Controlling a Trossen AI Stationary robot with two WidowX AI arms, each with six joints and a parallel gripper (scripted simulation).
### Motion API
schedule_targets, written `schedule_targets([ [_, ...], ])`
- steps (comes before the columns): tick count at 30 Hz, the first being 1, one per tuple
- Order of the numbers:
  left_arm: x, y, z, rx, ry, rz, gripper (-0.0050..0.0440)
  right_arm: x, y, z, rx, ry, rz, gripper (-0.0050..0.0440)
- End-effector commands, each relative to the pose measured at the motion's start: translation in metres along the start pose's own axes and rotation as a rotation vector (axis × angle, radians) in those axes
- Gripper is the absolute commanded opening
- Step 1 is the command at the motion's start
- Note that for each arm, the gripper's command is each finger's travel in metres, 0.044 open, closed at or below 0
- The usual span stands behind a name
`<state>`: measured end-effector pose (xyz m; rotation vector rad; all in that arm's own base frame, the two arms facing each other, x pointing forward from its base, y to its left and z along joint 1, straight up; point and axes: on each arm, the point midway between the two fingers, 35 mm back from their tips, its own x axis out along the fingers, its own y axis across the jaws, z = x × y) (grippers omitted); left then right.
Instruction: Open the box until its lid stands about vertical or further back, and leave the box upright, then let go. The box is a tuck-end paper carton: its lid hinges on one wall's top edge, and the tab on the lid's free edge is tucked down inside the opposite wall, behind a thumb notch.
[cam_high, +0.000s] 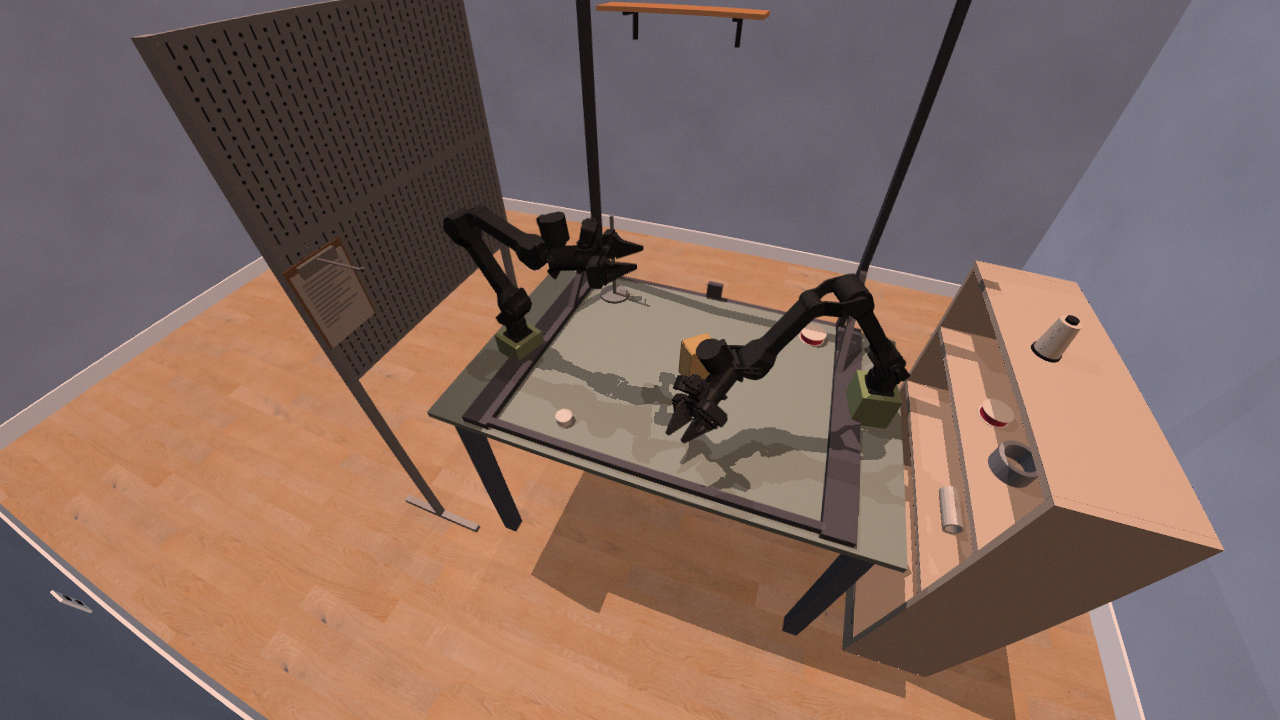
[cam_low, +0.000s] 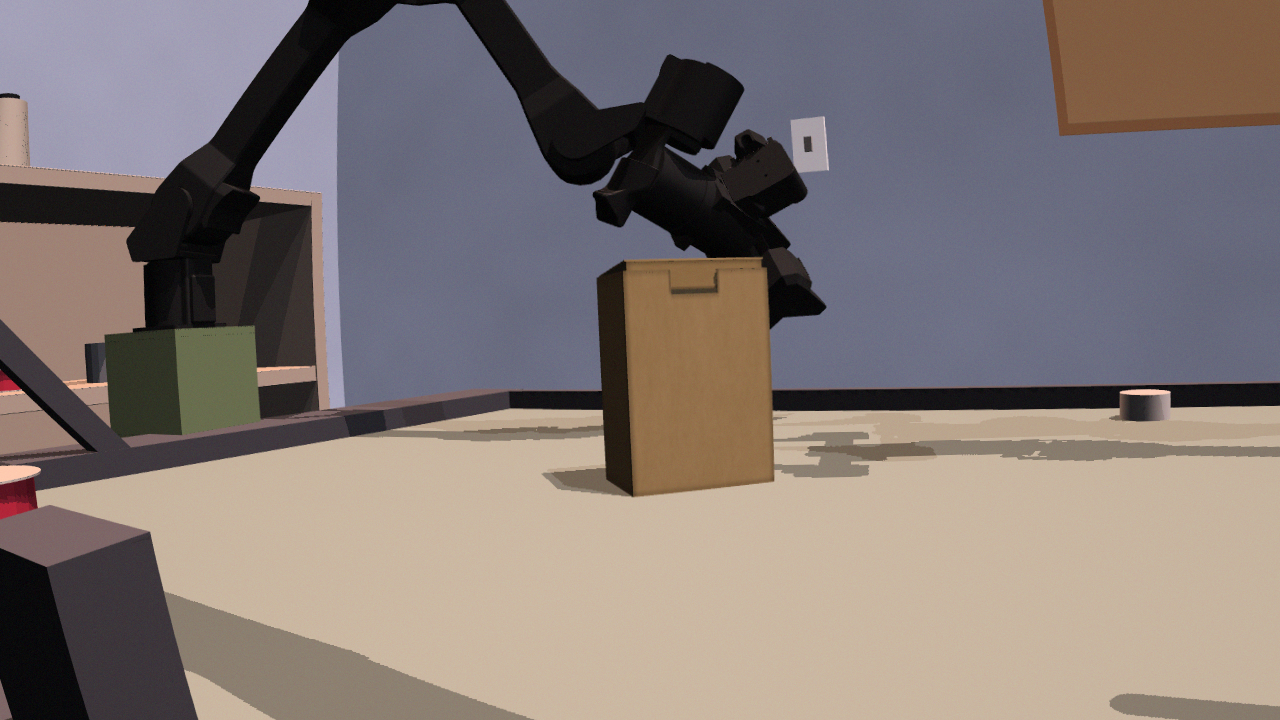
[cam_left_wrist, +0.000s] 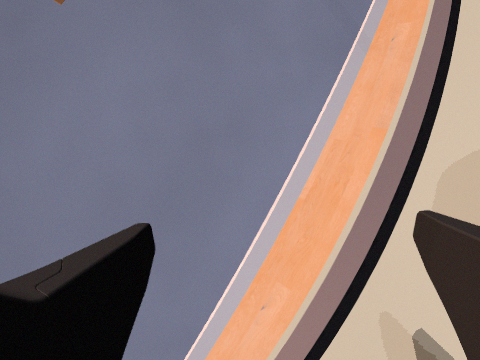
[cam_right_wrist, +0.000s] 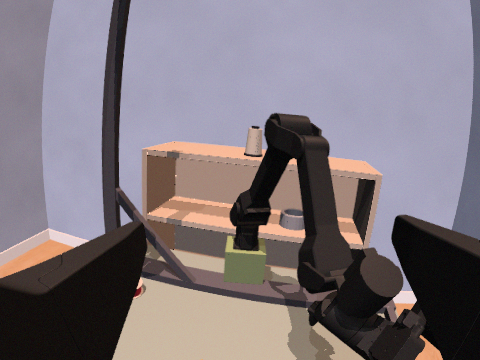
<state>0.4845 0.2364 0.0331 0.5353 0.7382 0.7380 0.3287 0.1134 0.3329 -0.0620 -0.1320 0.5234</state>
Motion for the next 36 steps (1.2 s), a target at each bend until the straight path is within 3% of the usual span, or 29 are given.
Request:
schedule_targets([
  [1,-0.045,-0.024,0.039,-0.201,-0.097,-0.048,0.044,0.005,-0.022,0.001,-0.059,0.03,-0.09,0.044],
  [7,-0.097,-0.062,0.063,-0.393,-0.165,-0.133,0.044,0.008,-0.046,-0.014,-0.092,0.105,-0.187,0.044],
  [9,-0.097,-0.062,0.063,-0.393,-0.165,-0.133,0.044,0.008,-0.046,-0.014,-0.092,0.105,-0.187,0.044],
  [18,-0.214,-0.11,0.089,-0.412,-0.306,-0.243,0.044,0.002,-0.067,-0.074,0.111,0.301,-0.35,0.044],
  [20,-0.229,-0.119,0.09,-0.407,-0.322,-0.257,0.044,-0.001,-0.07,-0.078,0.121,0.313,-0.373,0.044],
  [24,-0.256,-0.166,0.066,-0.4,-0.302,-0.326,0.044,0.002,-0.069,-0.065,0.056,0.277,-0.379,0.044],
  [26,-0.256,-0.166,0.066,-0.4,-0.302,-0.326,0.044,0.002,-0.069,-0.065,0.056,0.277,-0.379,0.044],
  [32,-0.318,-0.2,0.046,-0.392,-0.343,-0.427,0.044,0.002,-0.065,-0.073,0.113,0.302,-0.403,0.044],
  [36,-0.332,-0.214,0.025,-0.399,-0.344,-0.451,0.044,-0.004,-0.068,-0.077,0.13,0.323,-0.419,0.044],
])
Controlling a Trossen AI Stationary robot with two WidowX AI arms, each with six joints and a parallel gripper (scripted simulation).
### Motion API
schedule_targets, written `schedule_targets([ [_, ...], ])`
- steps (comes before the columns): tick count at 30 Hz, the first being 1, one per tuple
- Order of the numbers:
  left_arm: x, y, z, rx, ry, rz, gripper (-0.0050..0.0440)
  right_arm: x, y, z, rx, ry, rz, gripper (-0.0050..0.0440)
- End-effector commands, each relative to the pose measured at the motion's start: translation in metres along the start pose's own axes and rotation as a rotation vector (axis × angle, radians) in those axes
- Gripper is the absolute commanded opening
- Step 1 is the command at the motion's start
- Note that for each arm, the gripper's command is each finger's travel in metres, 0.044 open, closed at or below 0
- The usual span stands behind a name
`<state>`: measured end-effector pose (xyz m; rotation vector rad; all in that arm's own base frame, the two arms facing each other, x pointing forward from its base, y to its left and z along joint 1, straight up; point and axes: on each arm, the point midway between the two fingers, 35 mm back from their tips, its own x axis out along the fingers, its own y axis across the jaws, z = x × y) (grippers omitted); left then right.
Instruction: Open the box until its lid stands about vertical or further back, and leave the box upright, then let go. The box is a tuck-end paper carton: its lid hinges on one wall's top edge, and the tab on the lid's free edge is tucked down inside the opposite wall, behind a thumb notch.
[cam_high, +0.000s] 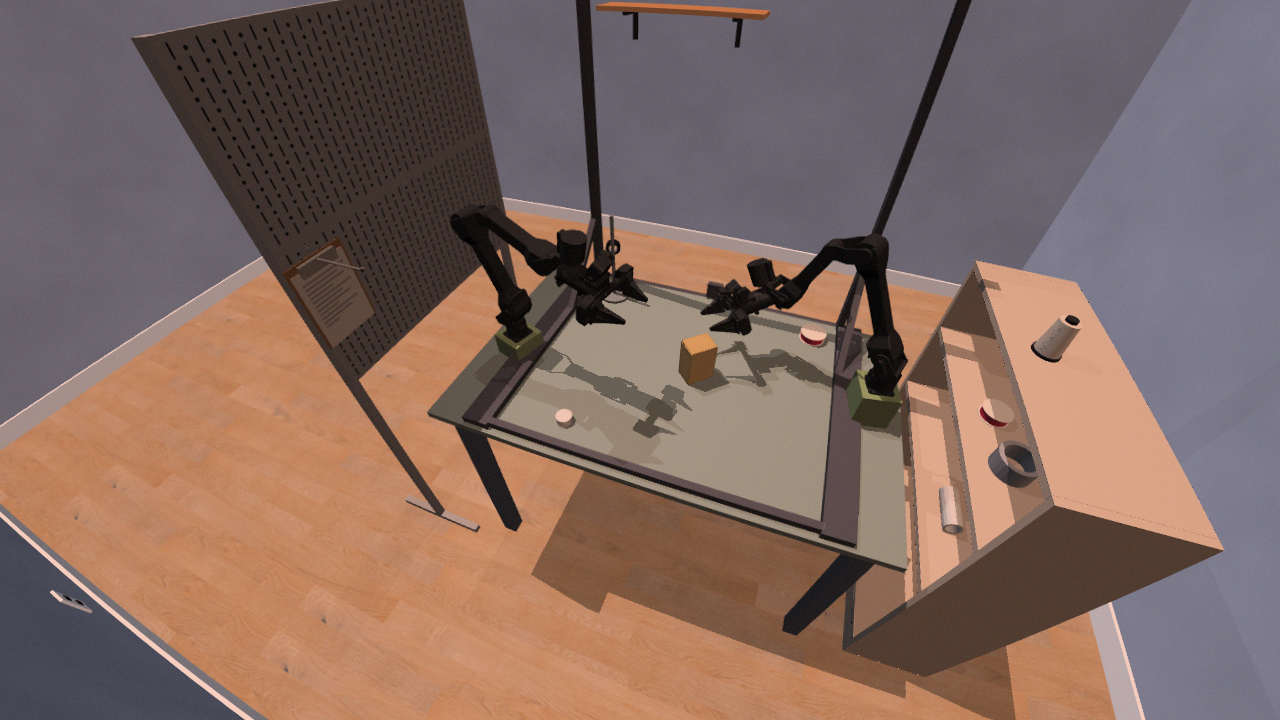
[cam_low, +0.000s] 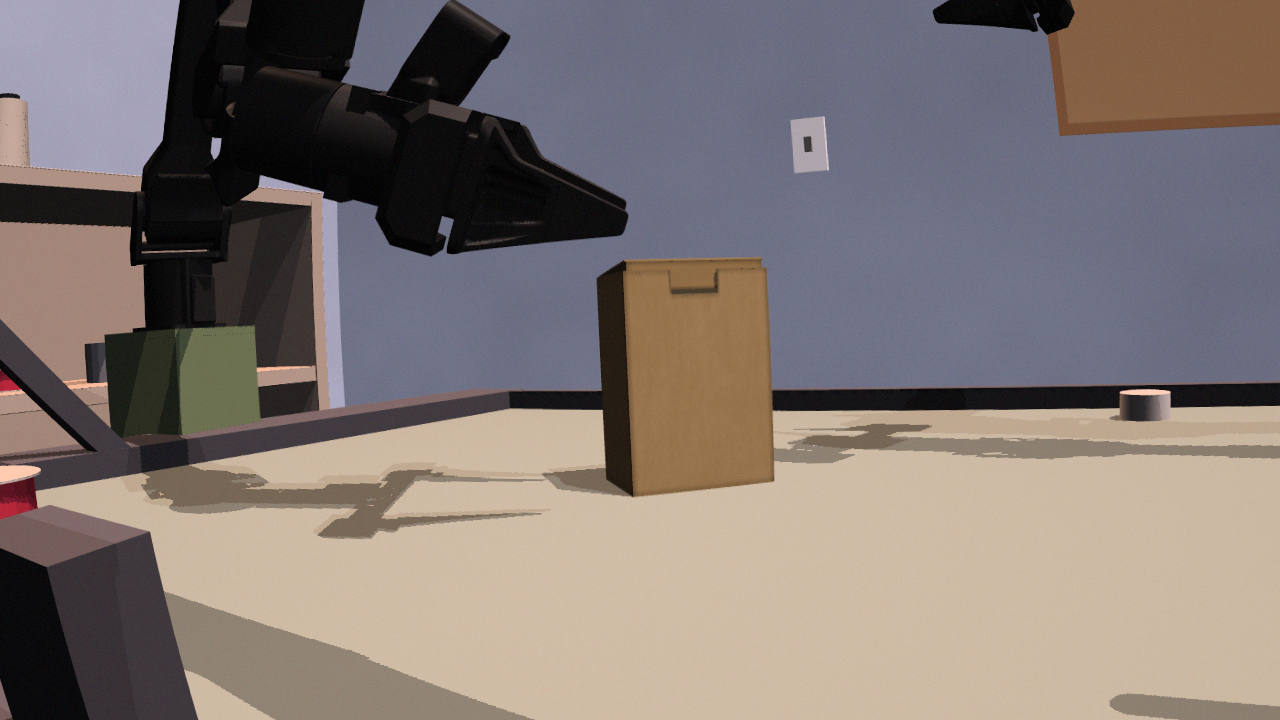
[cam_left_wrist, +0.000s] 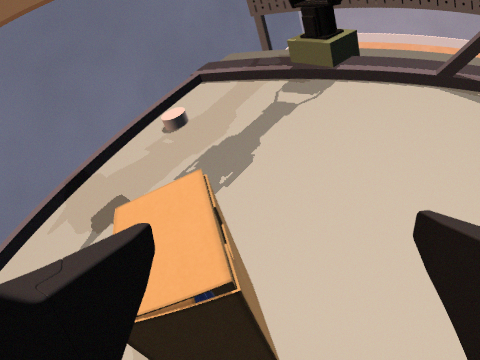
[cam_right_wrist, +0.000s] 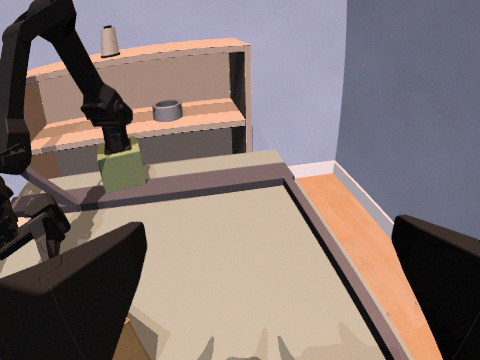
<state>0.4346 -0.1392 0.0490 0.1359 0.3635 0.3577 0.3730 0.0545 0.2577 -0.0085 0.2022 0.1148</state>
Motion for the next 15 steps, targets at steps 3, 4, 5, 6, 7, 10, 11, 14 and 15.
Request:
schedule_targets([
  [3,-0.016,-0.007,-0.032,-0.034,0.001,-0.003,0.044,-0.009,-0.011,0.001,0.017,0.016,-0.025,0.044],
  [4,-0.015,-0.005,-0.039,-0.039,0.004,0.005,0.044,-0.011,-0.014,-0.001,0.016,0.022,-0.03,0.044],
  [5,-0.014,-0.005,-0.044,-0.046,0.004,0.01,0.044,-0.014,-0.02,0.006,0.011,0.002,-0.045,0.044],
  [6,-0.014,-0.005,-0.044,-0.046,0.004,0.01,0.044,-0.014,-0.02,0.006,0.011,0.002,-0.045,0.044],
  [7,-0.014,-0.005,-0.044,-0.046,0.004,0.01,0.044,-0.014,-0.02,0.006,0.011,0.002,-0.045,0.044],
  [10,-0.018,-0.015,-0.059,-0.068,-0.001,0.008,0.044,-0.019,-0.038,0.013,0.046,-0.033,-0.099,0.044],
  [11,-0.024,-0.018,-0.061,-0.087,-0.005,0.008,0.044,-0.02,-0.037,0.01,0.062,-0.032,-0.1,0.044],
  [14,-0.024,-0.018,-0.067,-0.193,-0.017,0.019,0.044,-0.032,-0.041,0.013,0.01,-0.067,-0.125,0.044],
  [15,-0.021,-0.011,-0.079,-0.183,-0.012,0.052,0.044,-0.035,-0.045,0.014,-0.017,-0.075,-0.129,0.044],
])
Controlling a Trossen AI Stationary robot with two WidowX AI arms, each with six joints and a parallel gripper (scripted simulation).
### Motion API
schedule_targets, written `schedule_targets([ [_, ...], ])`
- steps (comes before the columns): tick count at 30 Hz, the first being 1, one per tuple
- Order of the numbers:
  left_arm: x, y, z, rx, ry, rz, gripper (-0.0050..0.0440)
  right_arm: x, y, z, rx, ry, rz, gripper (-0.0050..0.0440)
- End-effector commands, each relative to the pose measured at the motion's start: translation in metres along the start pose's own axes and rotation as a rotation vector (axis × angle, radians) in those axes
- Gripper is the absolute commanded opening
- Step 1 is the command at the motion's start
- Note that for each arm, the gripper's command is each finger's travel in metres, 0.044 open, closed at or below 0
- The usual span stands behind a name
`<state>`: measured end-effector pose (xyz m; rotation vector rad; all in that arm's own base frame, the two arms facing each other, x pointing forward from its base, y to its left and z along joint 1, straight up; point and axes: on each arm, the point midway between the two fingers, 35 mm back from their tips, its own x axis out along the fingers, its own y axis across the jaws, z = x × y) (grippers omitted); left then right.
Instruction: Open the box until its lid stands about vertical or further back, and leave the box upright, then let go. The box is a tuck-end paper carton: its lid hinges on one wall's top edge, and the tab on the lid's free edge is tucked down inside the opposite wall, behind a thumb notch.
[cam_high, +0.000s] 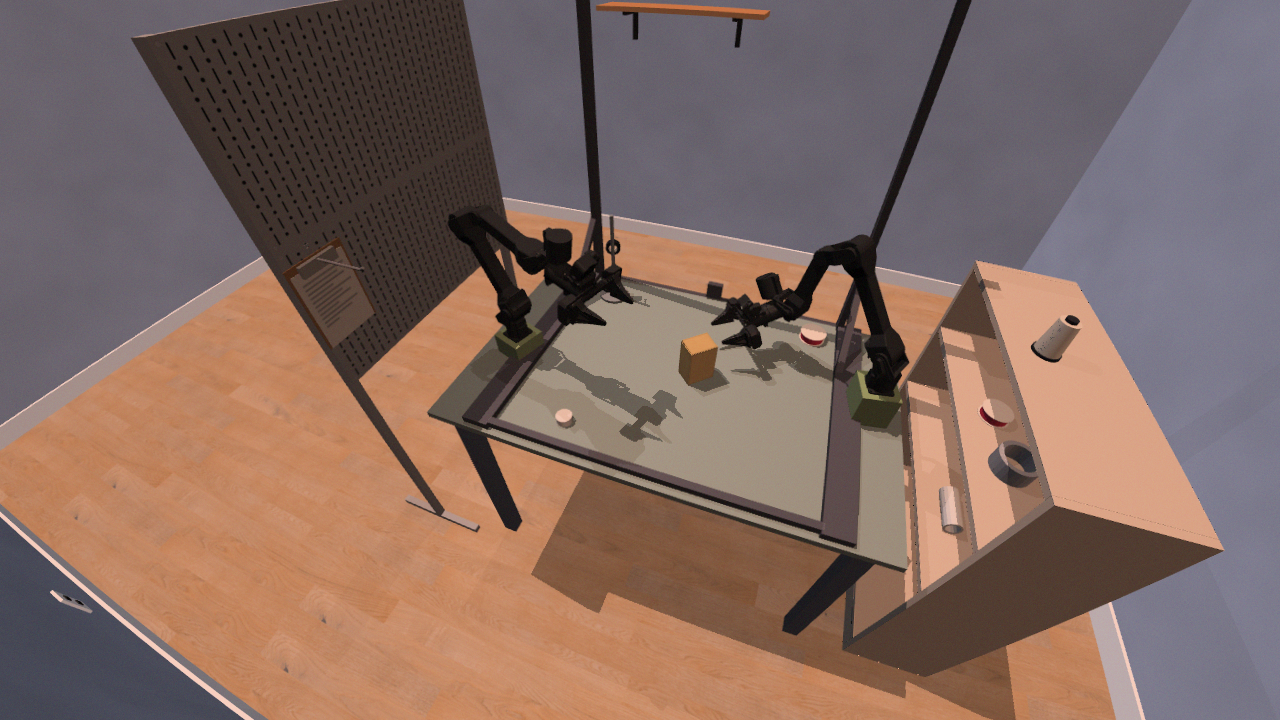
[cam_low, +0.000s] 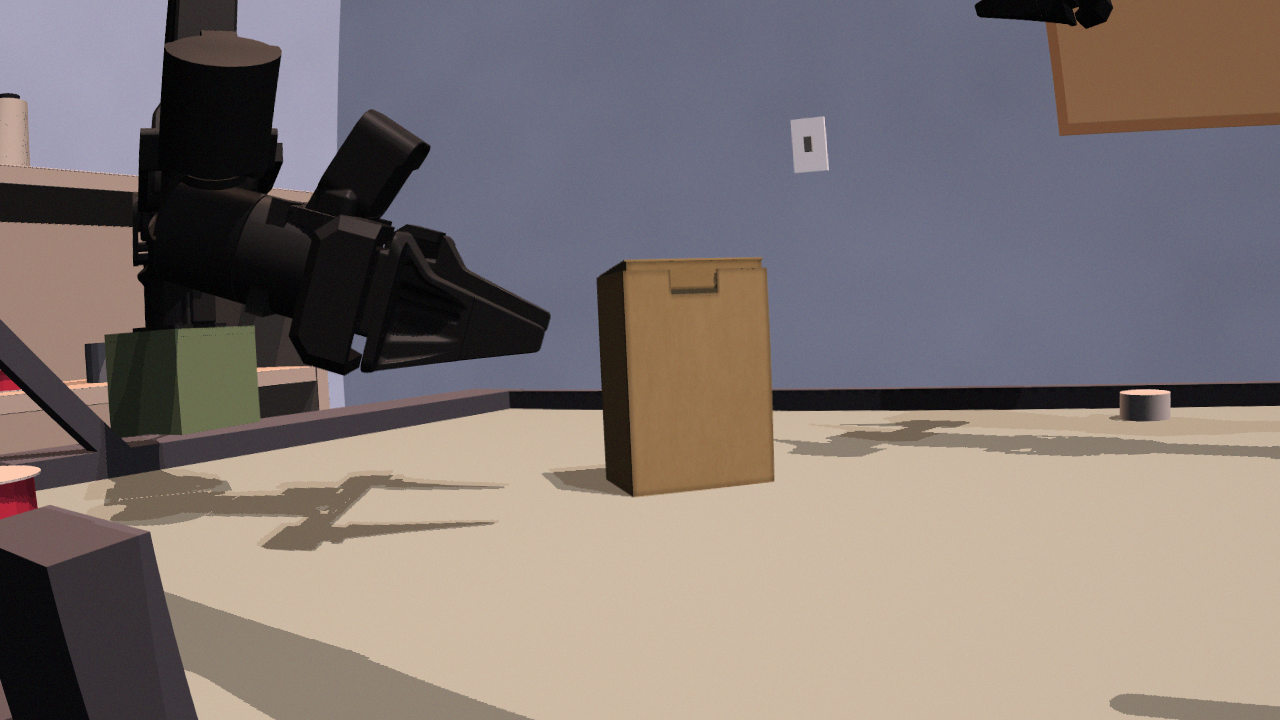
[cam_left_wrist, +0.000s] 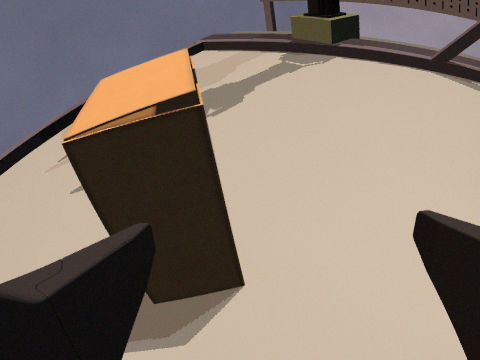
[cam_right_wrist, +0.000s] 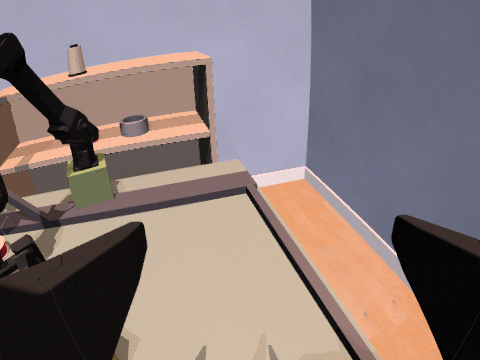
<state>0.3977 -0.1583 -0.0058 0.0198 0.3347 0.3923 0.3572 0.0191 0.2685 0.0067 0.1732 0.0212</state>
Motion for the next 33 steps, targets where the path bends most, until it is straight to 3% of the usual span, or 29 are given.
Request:
schedule_targets([
  [1,0.003,0.014,-0.024,-0.056,-0.011,0.068,0.044,-0.016,-0.018,0.01,-0.058,-0.056,-0.051,0.044],
  [3,0.011,0.026,-0.03,-0.082,-0.021,0.116,0.044,-0.025,-0.025,0.014,-0.064,-0.075,-0.078,0.044],
  [7,0.029,0.043,-0.025,-0.203,-0.058,0.191,0.044,-0.036,-0.015,0.026,-0.029,-0.143,-0.031,0.044],
  [16,0.023,0.036,-0.035,-0.165,-0.064,0.174,0.044,-0.05,-0.018,0.046,-0.008,-0.222,-0.021,0.044],
  [33,0.033,0.038,-0.032,-0.164,-0.064,0.173,0.044,-0.051,-0.018,0.047,-0.007,-0.223,-0.021,0.044],
])
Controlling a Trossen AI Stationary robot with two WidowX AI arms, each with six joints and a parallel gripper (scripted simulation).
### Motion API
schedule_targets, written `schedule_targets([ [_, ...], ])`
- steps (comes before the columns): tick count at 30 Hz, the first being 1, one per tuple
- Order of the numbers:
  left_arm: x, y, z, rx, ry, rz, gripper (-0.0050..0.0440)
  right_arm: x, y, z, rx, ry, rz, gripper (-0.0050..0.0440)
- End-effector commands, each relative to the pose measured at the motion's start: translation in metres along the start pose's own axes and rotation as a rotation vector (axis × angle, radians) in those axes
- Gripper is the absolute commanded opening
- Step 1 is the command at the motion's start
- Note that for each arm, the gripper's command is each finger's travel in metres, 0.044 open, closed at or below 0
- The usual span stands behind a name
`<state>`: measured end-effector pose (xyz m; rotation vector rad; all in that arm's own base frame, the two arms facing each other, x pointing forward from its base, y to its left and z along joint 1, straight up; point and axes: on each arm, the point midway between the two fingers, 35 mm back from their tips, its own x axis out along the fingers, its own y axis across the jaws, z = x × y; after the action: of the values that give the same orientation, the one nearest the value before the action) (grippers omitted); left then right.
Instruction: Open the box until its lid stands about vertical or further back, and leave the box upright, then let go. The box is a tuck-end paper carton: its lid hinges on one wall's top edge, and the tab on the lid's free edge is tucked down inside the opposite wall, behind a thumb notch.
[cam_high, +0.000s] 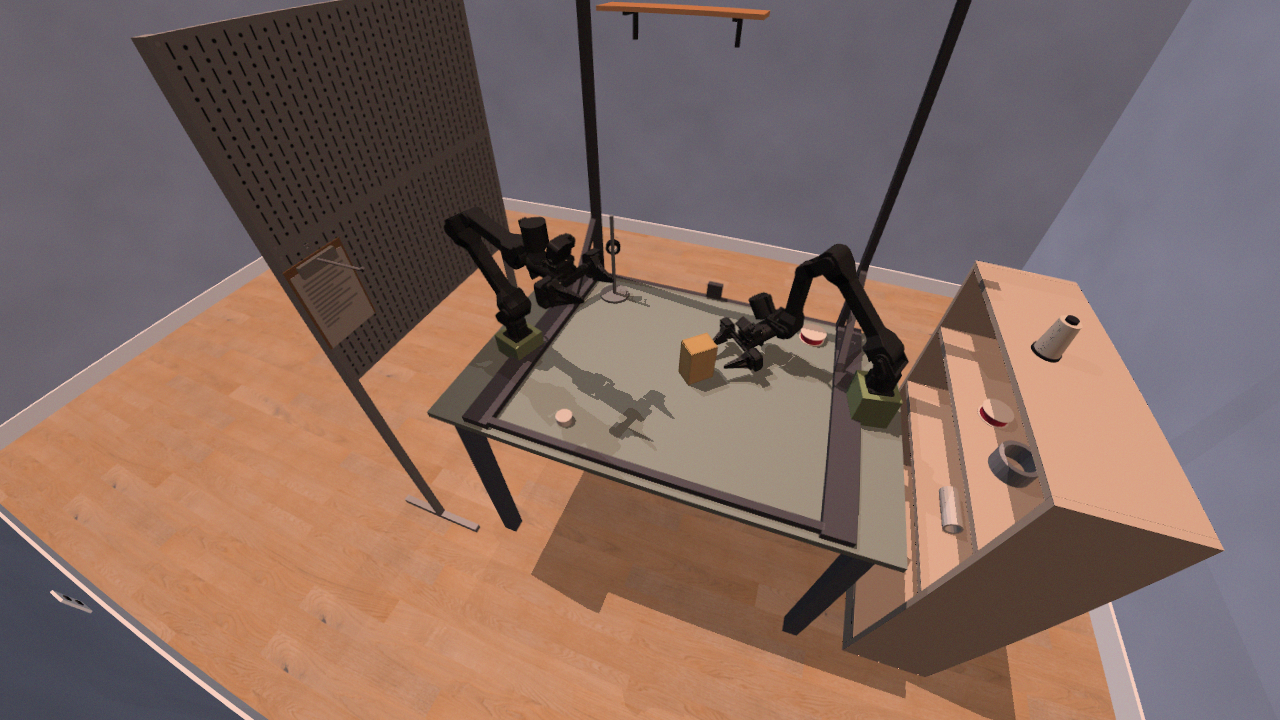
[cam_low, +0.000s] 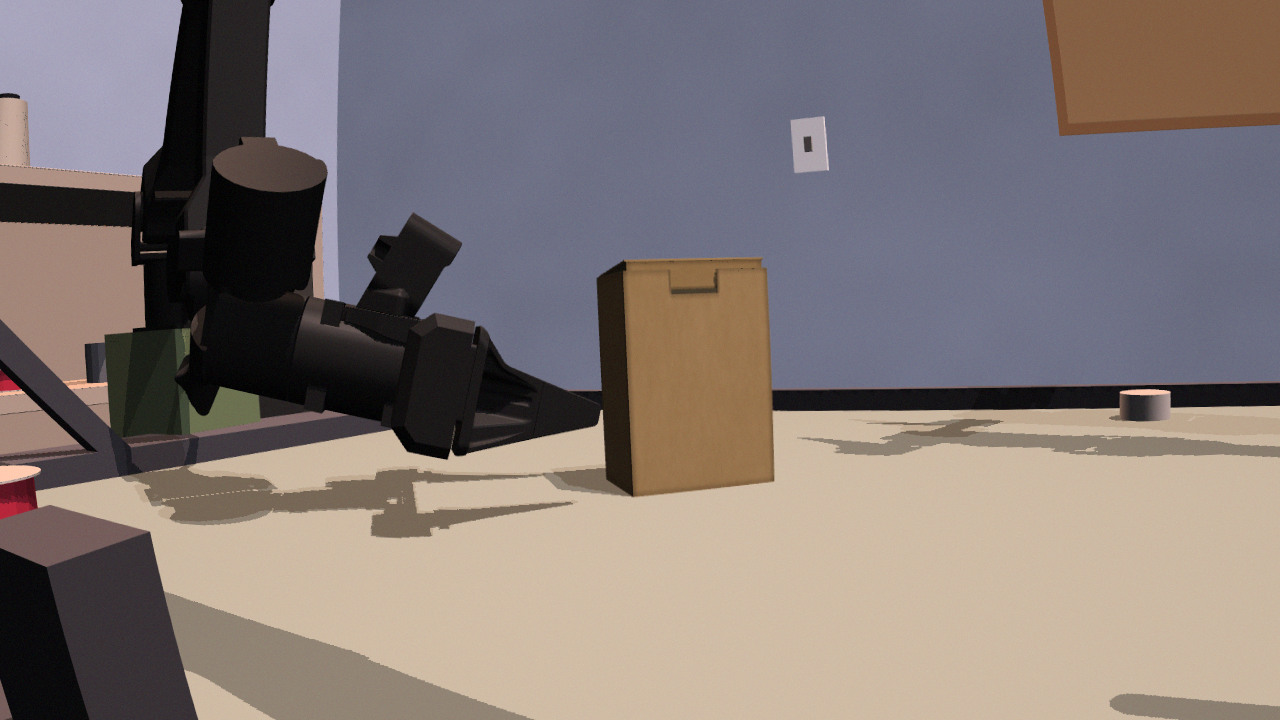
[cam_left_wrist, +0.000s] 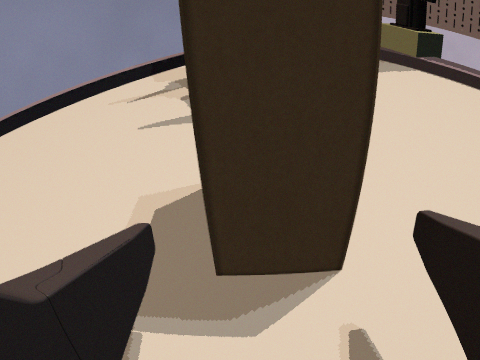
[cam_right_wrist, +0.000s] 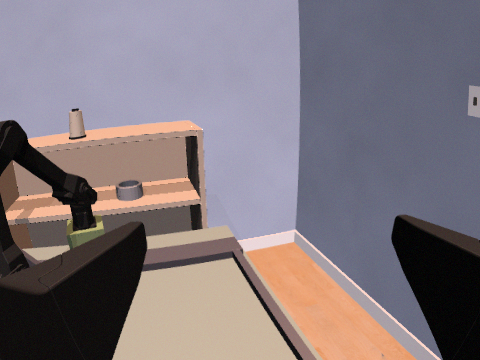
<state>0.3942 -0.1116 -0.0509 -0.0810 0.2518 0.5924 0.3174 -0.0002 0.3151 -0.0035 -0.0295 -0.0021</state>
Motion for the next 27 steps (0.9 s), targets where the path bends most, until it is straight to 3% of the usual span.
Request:
schedule_targets([
  [1,0.005,-0.005,0.009,-0.021,-0.008,-0.007,0.044,-0.001,0.0,0.008,0.004,-0.021,0.002,0.044],
  [27,0.02,-0.005,0.014,-0.021,-0.01,-0.007,0.044,-0.001,0.0,0.008,0.004,-0.021,0.002,0.044],
])
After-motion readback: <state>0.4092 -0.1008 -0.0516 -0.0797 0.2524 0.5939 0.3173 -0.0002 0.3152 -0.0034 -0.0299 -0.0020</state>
